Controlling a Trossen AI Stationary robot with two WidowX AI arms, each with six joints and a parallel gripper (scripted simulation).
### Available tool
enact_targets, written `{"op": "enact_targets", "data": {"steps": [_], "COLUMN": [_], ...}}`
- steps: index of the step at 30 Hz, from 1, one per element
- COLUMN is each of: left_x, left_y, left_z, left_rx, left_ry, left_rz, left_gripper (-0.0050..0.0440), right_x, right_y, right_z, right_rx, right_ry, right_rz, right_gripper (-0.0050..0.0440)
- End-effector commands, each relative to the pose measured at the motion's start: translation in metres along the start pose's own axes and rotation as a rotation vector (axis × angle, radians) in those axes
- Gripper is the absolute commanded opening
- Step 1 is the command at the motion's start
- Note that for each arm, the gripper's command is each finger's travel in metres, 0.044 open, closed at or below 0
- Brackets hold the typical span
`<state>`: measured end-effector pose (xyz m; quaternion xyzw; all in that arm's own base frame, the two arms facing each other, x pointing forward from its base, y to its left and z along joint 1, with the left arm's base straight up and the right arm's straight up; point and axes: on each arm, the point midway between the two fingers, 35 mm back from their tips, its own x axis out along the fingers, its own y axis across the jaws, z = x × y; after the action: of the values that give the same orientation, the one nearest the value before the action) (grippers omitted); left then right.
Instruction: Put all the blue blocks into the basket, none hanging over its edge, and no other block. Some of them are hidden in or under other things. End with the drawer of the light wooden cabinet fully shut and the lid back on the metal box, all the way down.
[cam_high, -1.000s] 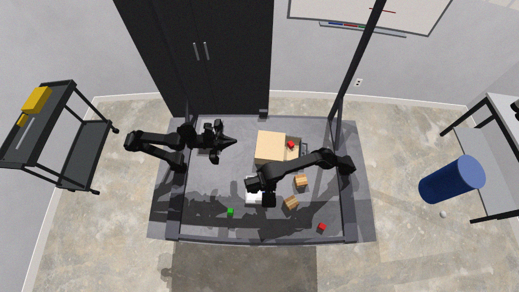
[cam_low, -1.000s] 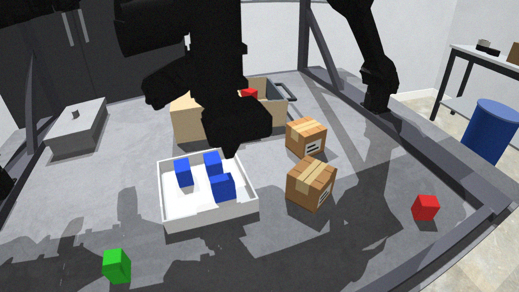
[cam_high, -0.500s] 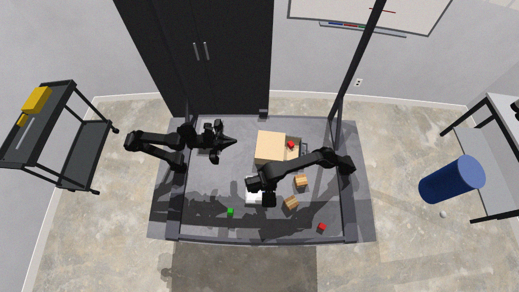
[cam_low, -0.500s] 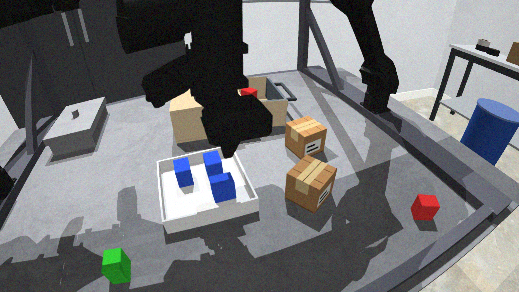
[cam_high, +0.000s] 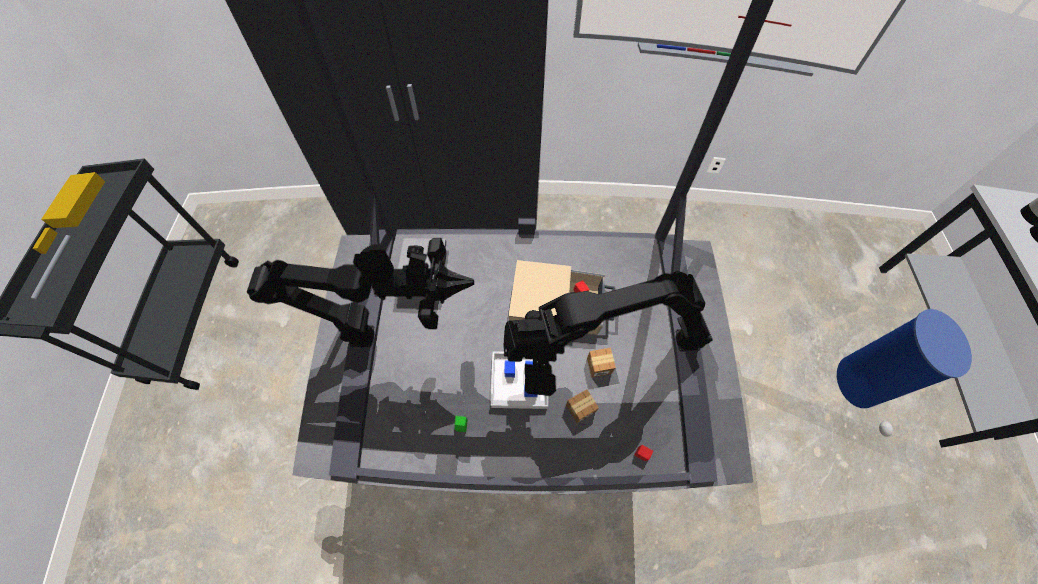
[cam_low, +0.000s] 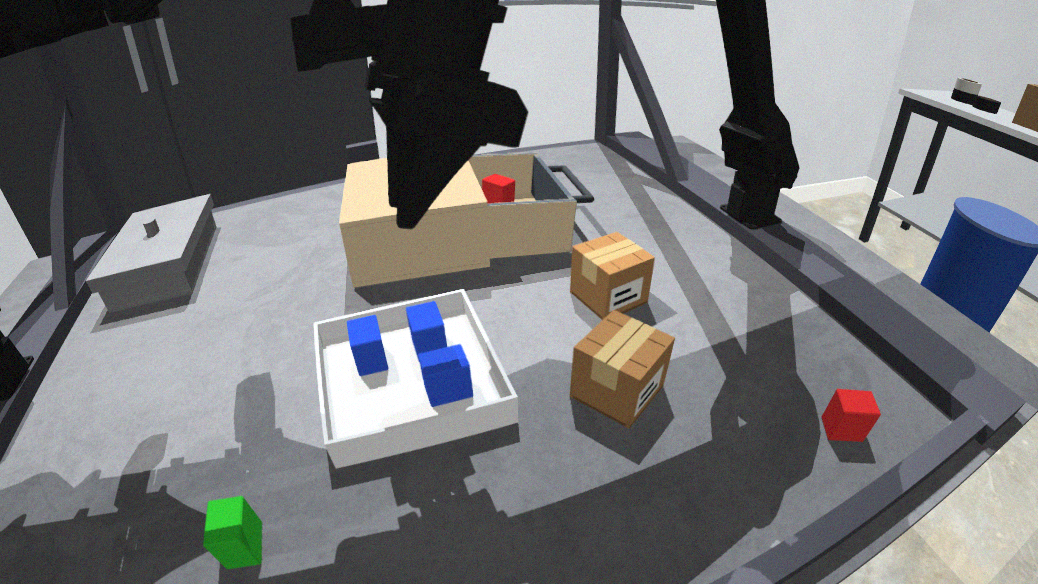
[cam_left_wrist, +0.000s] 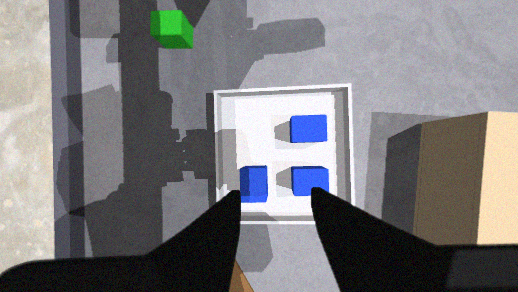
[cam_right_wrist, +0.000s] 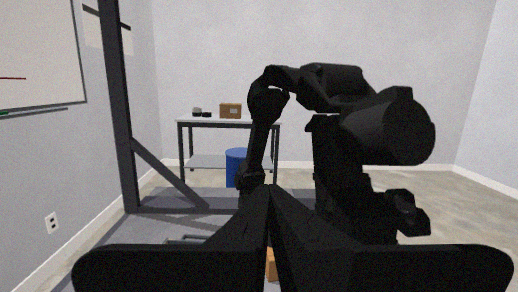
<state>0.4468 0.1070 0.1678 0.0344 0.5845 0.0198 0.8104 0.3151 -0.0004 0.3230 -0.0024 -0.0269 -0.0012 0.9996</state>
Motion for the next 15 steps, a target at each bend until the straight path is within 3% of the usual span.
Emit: {"op": "enact_targets", "data": {"steps": [1, 11, 12, 15], "left_x": [-0.027, -0.011, -0.024, -0.035], "left_y": [-0.002, 0.0, -0.005, -0.01], "left_z": [0.011, 0.003, 0.006, 0.009], "left_rx": [-0.007, -0.004, -0.001, -0.004], "left_ry": [-0.126, -0.063, -0.105, -0.166], "left_rz": [0.037, 0.017, 0.021, 0.029], "left_gripper": [0.0175, 0.0175, 0.0175, 0.0175], "right_x": [0.0, -0.002, 0.003, 0.011], "right_y": [0.002, 0.002, 0.004, 0.006], "right_z": [0.015, 0.019, 0.016, 0.013], "right_rx": [0.007, 0.003, -0.03, -0.128], "right_ry": [-0.033, -0.046, -0.024, 0.019], "right_rz": [0.007, 0.008, 0.014, 0.017], "right_gripper": [-0.005, -0.005, -0.005, -0.005]}}
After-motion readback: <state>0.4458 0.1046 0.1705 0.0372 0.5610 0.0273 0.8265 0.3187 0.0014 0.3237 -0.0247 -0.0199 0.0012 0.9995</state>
